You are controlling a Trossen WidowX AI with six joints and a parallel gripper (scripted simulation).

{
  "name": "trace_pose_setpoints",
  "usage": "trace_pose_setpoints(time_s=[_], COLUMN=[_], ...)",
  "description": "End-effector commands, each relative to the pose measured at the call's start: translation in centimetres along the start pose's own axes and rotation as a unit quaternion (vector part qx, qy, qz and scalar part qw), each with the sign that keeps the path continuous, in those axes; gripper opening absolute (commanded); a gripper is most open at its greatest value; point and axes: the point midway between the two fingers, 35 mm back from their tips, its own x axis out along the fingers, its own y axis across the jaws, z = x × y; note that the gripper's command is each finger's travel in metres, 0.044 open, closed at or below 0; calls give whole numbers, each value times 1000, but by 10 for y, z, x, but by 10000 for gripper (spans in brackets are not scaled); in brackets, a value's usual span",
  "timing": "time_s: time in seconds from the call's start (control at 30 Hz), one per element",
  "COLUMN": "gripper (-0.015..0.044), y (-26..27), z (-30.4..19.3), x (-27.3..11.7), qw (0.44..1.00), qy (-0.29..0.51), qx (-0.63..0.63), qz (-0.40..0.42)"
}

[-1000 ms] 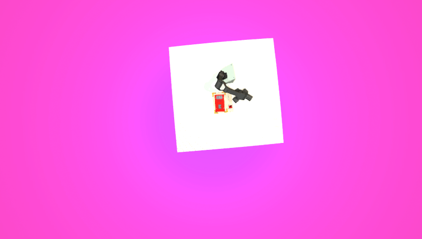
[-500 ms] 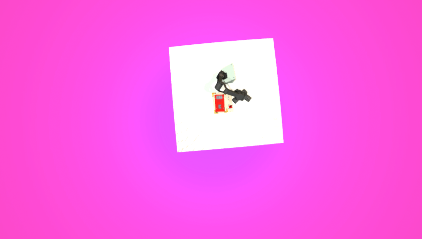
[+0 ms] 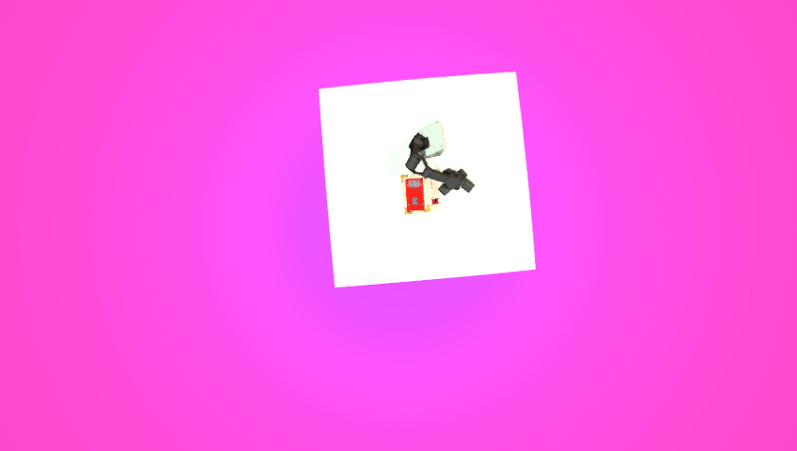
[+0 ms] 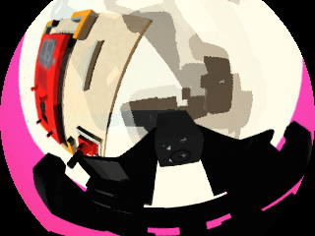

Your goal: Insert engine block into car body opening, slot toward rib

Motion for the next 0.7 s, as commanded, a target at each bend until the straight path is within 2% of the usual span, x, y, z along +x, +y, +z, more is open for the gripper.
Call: trace_pose_setpoints(time_s=[0.0, 0.33, 0.5, 0.67], gripper=[184, 440, 440, 440], y=[0, 0, 0, 0], z=[0, 0, 0, -1], x=[0, 0, -1, -22], qw=[1000, 1000, 1000, 1000], qy=[-1, -1, -2, -9], qx=[1, 1, 0, -2], qz=[-1, -1, -1, 0])
